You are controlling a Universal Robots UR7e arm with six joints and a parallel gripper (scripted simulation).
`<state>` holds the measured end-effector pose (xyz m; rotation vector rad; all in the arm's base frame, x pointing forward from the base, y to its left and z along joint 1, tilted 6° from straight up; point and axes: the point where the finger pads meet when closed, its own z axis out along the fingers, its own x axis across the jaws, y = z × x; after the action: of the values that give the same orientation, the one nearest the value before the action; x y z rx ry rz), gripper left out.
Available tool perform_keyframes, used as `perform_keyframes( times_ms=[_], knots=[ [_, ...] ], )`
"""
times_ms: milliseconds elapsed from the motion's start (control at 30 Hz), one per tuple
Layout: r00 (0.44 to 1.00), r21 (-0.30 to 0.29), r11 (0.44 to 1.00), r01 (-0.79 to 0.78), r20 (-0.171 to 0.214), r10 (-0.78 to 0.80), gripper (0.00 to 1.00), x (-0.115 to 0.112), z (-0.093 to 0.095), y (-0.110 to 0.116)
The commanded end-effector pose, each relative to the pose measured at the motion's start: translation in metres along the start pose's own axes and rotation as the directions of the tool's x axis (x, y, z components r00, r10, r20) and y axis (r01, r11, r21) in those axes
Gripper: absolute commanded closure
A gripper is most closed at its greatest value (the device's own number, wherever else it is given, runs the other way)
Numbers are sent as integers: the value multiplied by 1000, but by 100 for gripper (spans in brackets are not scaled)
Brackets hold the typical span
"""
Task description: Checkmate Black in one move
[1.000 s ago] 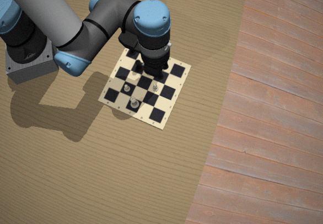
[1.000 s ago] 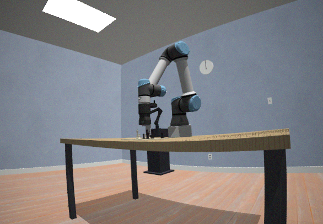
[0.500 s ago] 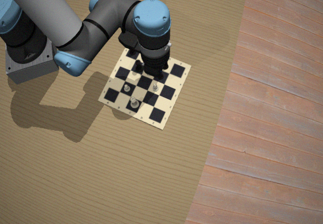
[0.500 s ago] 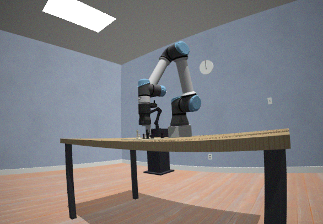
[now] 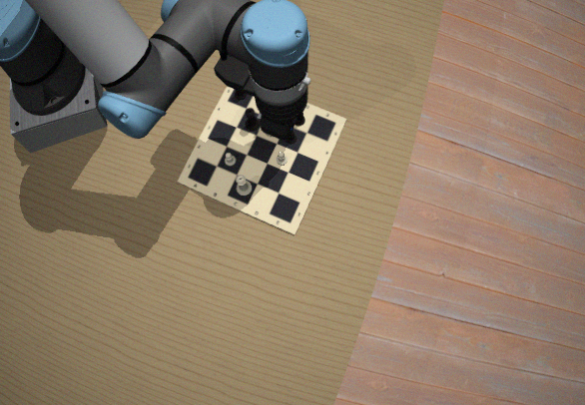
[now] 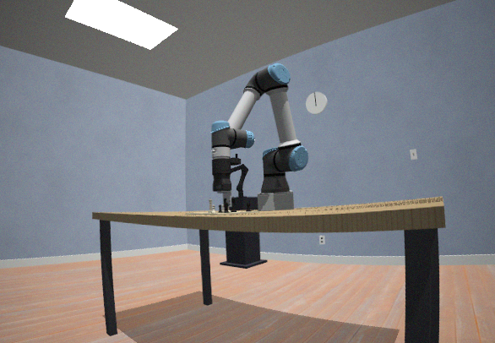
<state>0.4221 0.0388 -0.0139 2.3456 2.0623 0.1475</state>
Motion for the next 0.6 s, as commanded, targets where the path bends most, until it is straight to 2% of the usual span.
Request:
perform_keyframes(
  times_ms=[0, 67, 100, 167, 200, 567],
  knots=[
    [1000, -1, 1000, 0, 0, 0, 52, 0, 0, 0],
    [1000, -1, 1000, 0, 0, 0, 52, 0, 0, 0],
    [1000, -1, 1000, 0, 0, 0, 37, 0, 0, 0],
    [1000, -1, 1000, 0, 0, 0, 37, 0, 0, 0],
    [1000, -1, 1000, 0, 0, 0, 21, 0, 0, 0],
    [1000, -1, 1000, 0, 0, 0, 21, 0, 0, 0]
  ],
)
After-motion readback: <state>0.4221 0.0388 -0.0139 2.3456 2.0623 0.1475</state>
